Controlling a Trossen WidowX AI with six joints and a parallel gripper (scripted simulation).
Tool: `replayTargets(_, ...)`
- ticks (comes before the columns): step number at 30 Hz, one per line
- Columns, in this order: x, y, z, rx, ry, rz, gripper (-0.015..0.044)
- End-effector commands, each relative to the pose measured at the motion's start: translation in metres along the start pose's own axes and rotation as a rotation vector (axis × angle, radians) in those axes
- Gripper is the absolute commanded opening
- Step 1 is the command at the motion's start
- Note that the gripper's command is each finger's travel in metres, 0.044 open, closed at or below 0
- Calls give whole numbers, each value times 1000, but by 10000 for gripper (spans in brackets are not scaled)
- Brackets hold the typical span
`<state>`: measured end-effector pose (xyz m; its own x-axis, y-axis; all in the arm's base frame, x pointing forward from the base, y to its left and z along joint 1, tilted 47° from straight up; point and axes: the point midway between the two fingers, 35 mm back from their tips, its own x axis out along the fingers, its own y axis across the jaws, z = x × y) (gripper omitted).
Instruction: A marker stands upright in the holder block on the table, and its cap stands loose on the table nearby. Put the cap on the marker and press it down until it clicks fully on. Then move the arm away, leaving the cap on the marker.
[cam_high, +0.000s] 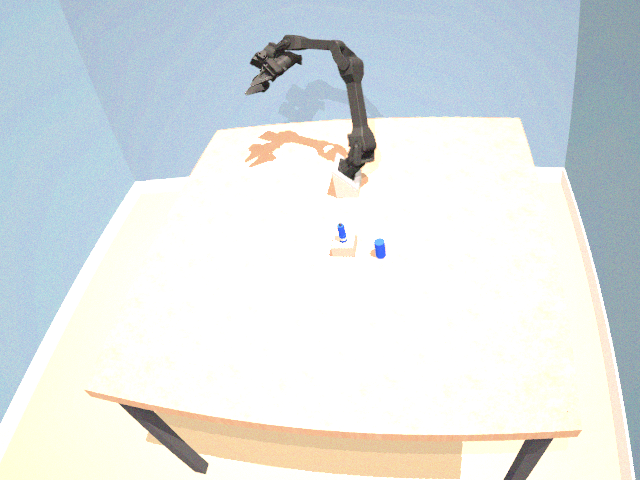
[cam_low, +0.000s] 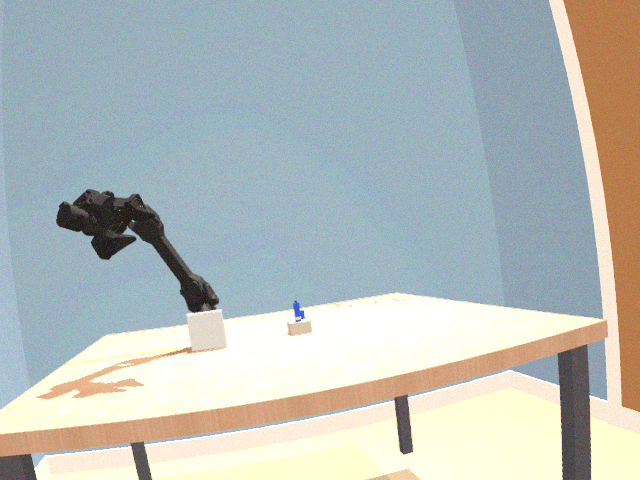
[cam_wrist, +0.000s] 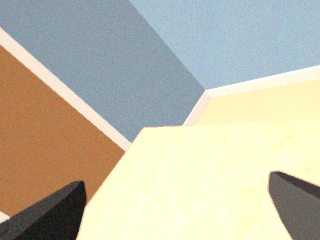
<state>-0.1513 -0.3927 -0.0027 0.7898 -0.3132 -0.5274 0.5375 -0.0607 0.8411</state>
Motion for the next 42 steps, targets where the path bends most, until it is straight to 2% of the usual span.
replayTargets(1,2,2,0,0,7,0,374)
replayTargets(6,60,58,-11,3,181,-15,248)
replayTargets(15,146,154,-62,-13,454,-70,248)
replayTargets(24,206,239,-157,-69,713,-174,248)
replayTargets(33,227,307,-281,-139,949,-307,248)
replayTargets(42,200,345,-418,-246,1151,-475,248)
